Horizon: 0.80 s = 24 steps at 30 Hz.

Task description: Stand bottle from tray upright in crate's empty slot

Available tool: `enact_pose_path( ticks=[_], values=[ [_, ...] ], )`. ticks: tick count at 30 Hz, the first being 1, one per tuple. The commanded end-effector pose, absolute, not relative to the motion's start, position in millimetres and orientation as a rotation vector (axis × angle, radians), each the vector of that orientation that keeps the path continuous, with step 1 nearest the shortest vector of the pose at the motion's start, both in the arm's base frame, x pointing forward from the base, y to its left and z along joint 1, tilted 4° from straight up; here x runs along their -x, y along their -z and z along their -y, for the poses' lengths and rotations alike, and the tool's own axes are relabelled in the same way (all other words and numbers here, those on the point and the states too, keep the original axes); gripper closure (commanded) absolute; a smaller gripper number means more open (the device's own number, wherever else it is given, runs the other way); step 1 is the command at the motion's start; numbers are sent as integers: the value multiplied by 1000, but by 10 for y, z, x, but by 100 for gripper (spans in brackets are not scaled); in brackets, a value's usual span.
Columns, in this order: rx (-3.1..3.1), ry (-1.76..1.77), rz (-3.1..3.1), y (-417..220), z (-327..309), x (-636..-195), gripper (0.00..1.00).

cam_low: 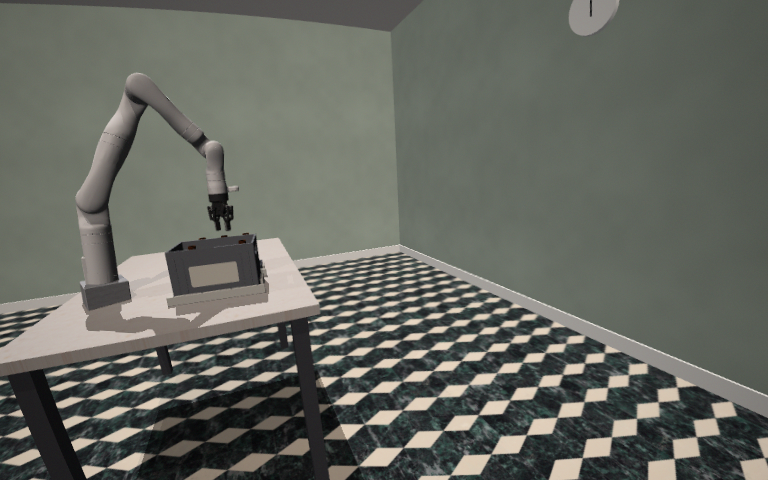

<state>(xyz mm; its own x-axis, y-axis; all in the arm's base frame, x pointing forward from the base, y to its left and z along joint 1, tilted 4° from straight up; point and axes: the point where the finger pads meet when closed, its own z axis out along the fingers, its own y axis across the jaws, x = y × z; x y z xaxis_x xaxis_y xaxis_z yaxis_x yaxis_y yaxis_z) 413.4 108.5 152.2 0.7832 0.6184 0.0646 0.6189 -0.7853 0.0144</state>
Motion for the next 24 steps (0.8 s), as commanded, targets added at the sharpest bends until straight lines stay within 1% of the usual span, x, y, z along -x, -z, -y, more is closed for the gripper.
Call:
enact_pose_path(
  ticks=[1,24],
  values=[
    [2959,105,1027,-1519,-1086,-4137,36],
    [2959,105,1027,-1309,-1092,-4150,36]
  ],
)
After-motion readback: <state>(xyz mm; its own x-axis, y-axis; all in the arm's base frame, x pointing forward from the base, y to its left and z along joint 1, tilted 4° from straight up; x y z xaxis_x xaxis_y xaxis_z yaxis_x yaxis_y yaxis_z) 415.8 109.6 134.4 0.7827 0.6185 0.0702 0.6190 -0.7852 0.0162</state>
